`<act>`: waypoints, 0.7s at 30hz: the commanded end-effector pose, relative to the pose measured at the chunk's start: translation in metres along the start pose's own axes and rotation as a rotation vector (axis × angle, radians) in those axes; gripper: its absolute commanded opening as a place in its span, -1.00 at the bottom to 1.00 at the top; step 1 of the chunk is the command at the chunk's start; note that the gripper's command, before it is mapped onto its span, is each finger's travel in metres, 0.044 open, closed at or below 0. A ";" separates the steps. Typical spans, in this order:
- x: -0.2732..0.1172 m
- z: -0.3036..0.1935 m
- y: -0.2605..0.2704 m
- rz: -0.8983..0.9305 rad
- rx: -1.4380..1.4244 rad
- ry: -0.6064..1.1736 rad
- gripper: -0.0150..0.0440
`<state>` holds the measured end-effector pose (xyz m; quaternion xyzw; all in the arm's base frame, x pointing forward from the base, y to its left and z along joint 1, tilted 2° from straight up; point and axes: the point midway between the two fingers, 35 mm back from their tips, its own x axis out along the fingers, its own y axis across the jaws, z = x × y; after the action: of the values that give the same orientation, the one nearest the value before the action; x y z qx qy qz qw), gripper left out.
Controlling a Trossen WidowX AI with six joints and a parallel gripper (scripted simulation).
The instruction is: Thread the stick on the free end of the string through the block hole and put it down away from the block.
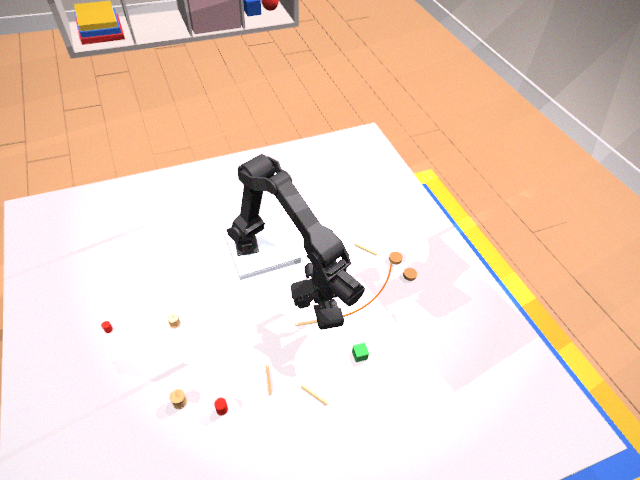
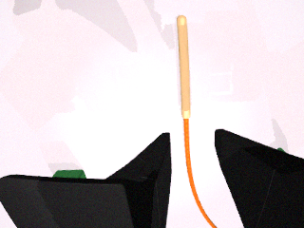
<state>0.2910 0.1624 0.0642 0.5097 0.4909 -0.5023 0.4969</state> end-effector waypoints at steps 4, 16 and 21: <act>0.013 0.001 0.000 -0.006 0.004 -0.007 -0.08; 0.033 0.001 -0.001 -0.006 0.004 -0.007 -0.08; 0.041 0.001 -0.001 -0.006 0.004 -0.007 -0.08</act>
<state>0.2914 0.1623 0.0297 0.5098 0.4907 -0.5027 0.4966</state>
